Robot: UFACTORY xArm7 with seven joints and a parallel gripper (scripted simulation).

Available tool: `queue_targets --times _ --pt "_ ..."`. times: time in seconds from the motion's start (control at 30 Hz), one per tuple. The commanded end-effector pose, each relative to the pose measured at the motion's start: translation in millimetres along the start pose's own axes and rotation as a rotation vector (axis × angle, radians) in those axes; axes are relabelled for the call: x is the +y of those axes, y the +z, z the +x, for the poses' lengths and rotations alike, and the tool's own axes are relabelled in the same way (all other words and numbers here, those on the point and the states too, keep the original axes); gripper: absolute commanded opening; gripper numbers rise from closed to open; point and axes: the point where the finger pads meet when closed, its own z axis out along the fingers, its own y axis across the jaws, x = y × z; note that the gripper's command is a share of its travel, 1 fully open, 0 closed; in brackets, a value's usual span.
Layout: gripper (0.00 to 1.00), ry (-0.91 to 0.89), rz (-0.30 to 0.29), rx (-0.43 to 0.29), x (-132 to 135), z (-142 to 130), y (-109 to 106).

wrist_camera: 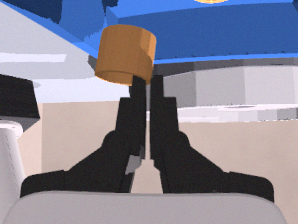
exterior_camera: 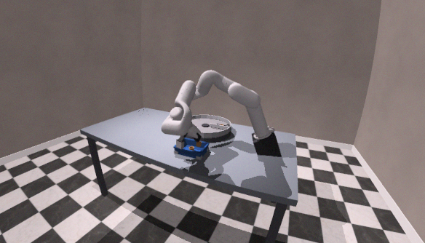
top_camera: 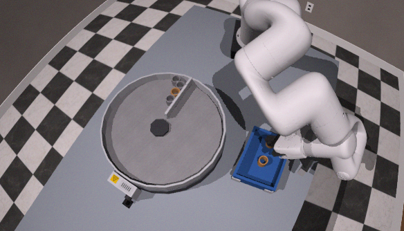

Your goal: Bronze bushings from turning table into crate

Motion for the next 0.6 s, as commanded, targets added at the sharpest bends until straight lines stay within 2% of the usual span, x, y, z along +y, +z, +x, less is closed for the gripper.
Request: queue_targets --times 0.0,0.57 --pt "0.0 0.001 -0.001 0.002 0 1 0" --pt "0.0 0.001 -0.001 0.002 0 14 16"
